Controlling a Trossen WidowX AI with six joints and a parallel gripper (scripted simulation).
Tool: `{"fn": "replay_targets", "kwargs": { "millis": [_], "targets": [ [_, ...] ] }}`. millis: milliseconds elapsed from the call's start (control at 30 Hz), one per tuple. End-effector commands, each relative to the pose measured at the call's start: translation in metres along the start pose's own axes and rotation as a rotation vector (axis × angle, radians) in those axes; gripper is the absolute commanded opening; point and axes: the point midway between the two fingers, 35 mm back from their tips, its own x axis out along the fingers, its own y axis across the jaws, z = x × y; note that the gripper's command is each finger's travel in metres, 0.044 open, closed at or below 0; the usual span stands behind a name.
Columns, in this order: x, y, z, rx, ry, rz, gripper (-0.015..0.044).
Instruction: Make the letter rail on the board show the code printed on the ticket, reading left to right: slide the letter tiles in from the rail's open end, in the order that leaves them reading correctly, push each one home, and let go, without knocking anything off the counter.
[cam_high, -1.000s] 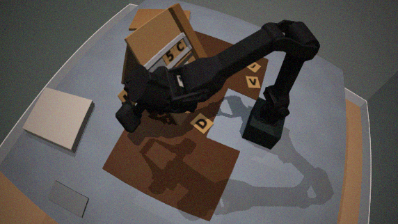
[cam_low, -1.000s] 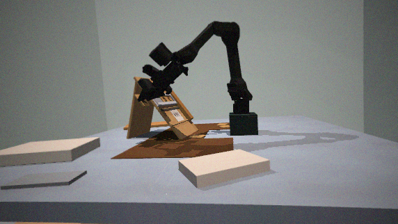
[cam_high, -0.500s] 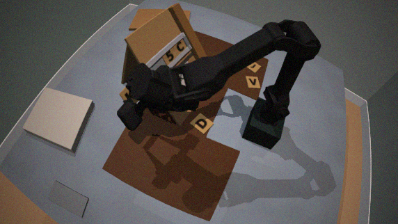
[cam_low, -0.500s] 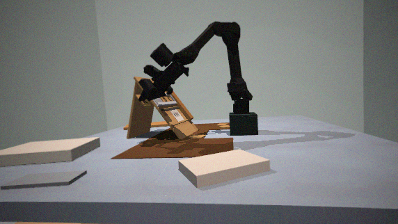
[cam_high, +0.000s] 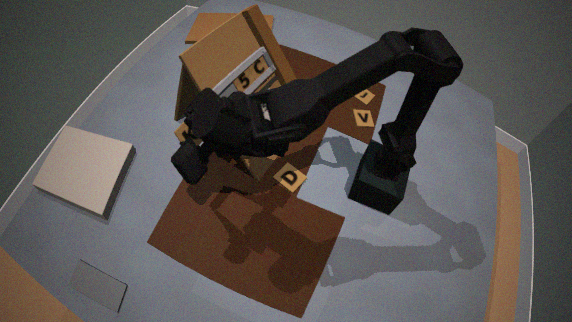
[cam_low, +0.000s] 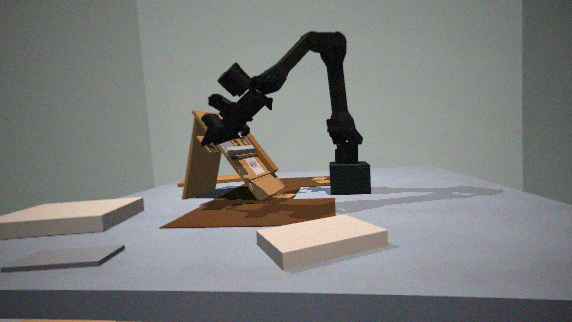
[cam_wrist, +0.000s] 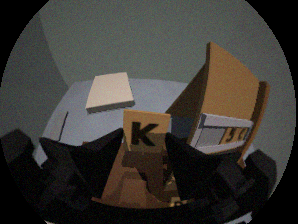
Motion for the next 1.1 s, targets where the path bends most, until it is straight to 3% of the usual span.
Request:
{"fn": "replay_targets", "kwargs": {
  "millis": [0, 1067],
  "targets": [
    [0.000, -0.002, -0.002, -0.007, 0.004, 0.001, 0.0000],
    [0.000, -0.018, -0.001, -0.009, 0.004, 0.000, 0.0000]
  ]
}}
